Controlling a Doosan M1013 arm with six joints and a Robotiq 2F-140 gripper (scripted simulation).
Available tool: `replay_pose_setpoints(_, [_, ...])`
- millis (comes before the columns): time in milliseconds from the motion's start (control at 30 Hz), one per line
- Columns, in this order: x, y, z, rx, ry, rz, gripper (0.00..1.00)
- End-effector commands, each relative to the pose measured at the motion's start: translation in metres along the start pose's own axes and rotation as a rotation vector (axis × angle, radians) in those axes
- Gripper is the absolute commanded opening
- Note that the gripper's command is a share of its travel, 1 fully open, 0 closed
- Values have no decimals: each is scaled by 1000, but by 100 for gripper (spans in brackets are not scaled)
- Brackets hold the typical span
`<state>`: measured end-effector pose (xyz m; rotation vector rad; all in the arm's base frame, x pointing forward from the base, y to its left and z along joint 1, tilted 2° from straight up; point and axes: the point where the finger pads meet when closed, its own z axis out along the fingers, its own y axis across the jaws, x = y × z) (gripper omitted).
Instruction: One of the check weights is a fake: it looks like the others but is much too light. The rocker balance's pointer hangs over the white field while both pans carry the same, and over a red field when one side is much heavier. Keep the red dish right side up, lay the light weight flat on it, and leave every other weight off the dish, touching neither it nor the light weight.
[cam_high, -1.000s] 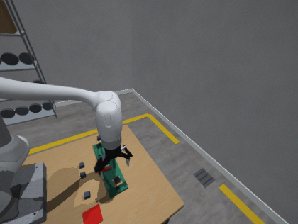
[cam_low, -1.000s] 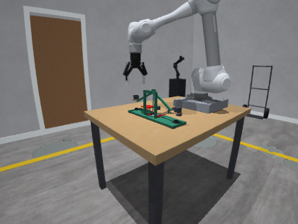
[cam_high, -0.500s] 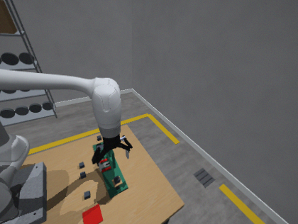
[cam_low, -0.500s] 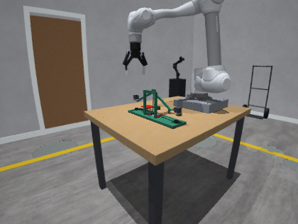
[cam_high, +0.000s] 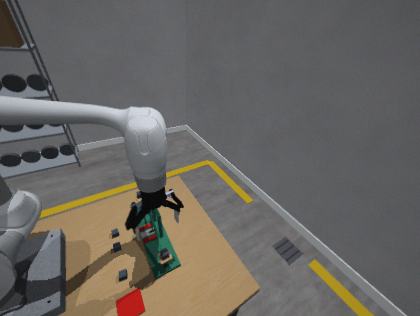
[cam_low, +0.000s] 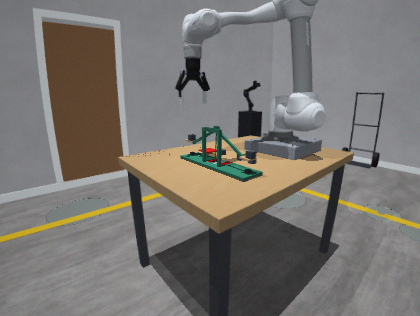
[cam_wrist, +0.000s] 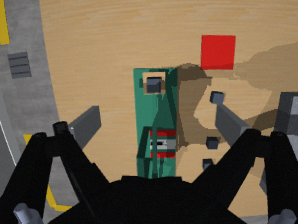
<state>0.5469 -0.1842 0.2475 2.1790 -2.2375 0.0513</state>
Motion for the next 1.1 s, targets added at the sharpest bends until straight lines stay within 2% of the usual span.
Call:
replay_pose_setpoints(0, [-6,14,0,0,0,0,100])
replay_pose_setpoints(100, [-9,20,0,0,0,0,100])
replay_pose_setpoints(600, [-65,138,0,0,0,0,100])
replay_pose_setpoints(867, [-74,158,0,0,0,0,100])
replay_pose_setpoints(1067, [-75,160,0,0,0,0,100])
